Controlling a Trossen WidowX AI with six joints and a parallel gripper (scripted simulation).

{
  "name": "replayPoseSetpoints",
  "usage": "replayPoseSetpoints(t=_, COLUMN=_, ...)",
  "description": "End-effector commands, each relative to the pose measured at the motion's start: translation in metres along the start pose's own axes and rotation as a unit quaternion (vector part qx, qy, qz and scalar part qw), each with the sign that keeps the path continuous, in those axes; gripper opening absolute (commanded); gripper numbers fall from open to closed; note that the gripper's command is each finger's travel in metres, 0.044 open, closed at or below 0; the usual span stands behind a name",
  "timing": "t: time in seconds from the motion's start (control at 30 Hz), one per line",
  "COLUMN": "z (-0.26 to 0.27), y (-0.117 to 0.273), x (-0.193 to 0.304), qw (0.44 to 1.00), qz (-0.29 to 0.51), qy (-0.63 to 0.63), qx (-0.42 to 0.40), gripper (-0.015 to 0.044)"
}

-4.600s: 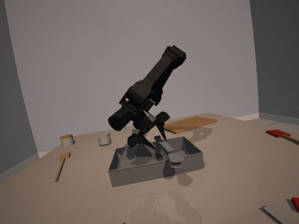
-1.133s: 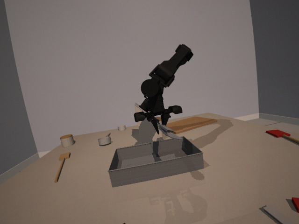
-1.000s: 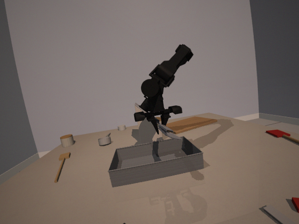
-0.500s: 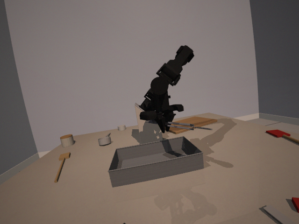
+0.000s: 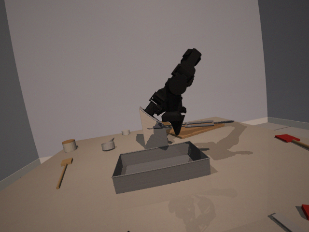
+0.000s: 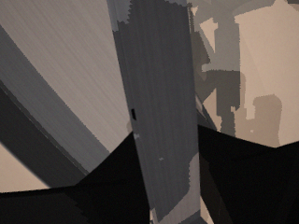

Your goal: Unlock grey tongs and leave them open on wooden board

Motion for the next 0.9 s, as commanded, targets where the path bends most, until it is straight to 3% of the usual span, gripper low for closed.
replayPoseSetpoints(t=0.0, z=-0.005, y=0.002, x=0.006, qw=0.997, qz=-0.004, qy=0.079, qx=-0.002, gripper=-0.015)
replayPoseSetpoints(t=0.43, z=-0.024, y=0.006, x=0.024, qw=0.939, qz=-0.009, qy=0.343, qx=-0.002, gripper=-0.015)
replayPoseSetpoints(t=0.87, z=-0.045, y=0.011, x=0.041, qw=0.813, qz=-0.012, qy=0.582, qx=-0.001, gripper=-0.015)
Point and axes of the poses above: the point midway between the two fingers, 35 mm back from their tips, its own y axis back along the fingers, its own z axis across the jaws, x = y × z, the point moved 4 cm from there along y, back along the fingers, and after that the axes turned 6 degrees about -y, right-handed, at the moved point
